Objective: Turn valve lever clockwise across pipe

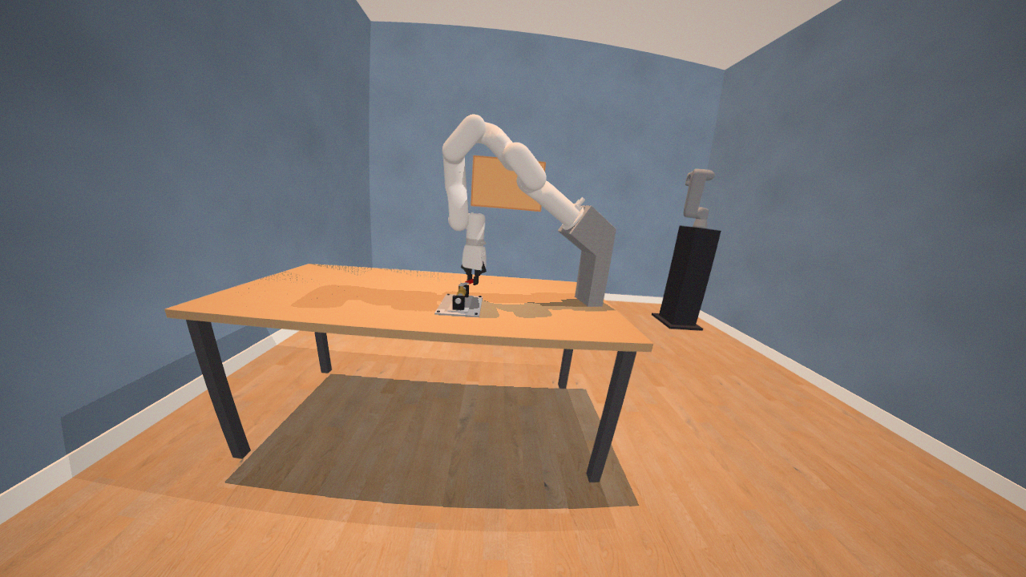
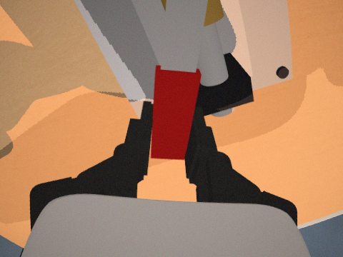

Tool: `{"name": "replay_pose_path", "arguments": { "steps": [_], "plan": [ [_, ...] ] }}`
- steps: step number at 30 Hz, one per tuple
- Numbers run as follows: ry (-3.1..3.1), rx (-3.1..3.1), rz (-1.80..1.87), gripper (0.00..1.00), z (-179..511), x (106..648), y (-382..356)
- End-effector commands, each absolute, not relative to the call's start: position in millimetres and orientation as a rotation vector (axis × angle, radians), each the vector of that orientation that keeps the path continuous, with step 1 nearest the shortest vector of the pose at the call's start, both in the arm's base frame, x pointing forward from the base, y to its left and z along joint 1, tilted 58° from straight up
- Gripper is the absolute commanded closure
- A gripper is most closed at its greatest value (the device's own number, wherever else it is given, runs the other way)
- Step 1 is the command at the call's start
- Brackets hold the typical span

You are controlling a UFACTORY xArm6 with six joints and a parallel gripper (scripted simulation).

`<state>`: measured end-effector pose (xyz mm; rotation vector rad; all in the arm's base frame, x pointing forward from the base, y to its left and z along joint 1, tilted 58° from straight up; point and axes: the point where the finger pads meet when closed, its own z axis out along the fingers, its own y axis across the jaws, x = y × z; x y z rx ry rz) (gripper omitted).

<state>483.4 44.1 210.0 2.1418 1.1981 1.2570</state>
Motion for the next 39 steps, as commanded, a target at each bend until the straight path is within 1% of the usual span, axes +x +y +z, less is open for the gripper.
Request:
{"name": "replay_pose_path", "arguments": {
  "steps": [1,39],
  "plan": [
    [1.178,2.17,1.264,1.0,207,480,47],
    [0.954,2.355,1.352,1.0,195,471,61]
  ]
}}
